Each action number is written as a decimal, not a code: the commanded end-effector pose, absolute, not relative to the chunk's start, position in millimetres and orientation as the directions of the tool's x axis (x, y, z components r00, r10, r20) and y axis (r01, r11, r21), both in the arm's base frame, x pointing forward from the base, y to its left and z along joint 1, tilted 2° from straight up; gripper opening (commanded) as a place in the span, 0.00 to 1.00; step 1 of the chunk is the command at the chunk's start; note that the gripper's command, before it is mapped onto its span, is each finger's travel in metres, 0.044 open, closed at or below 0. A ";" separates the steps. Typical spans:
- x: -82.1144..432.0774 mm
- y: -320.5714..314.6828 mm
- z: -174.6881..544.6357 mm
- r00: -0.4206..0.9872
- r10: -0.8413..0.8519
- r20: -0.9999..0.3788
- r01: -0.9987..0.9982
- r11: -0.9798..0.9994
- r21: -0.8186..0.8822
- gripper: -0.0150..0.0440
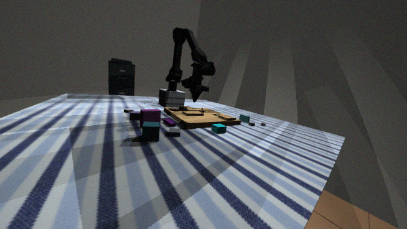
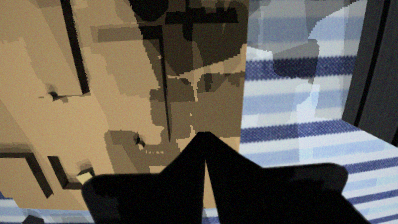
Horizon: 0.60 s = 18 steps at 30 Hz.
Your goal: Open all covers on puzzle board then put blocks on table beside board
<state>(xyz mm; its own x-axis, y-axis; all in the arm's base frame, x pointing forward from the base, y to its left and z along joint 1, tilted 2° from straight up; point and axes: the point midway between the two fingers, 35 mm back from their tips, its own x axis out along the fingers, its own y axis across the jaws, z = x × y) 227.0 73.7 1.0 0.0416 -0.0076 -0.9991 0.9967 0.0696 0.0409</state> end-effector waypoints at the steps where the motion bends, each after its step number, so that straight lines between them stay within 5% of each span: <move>1: 227.2 73.5 -3.8 0.042 -0.008 -0.999 0.997 0.067 0.041 0.25; 18: 227.7 73.3 -20.8 0.042 -0.008 -0.999 0.997 0.067 0.041 0.25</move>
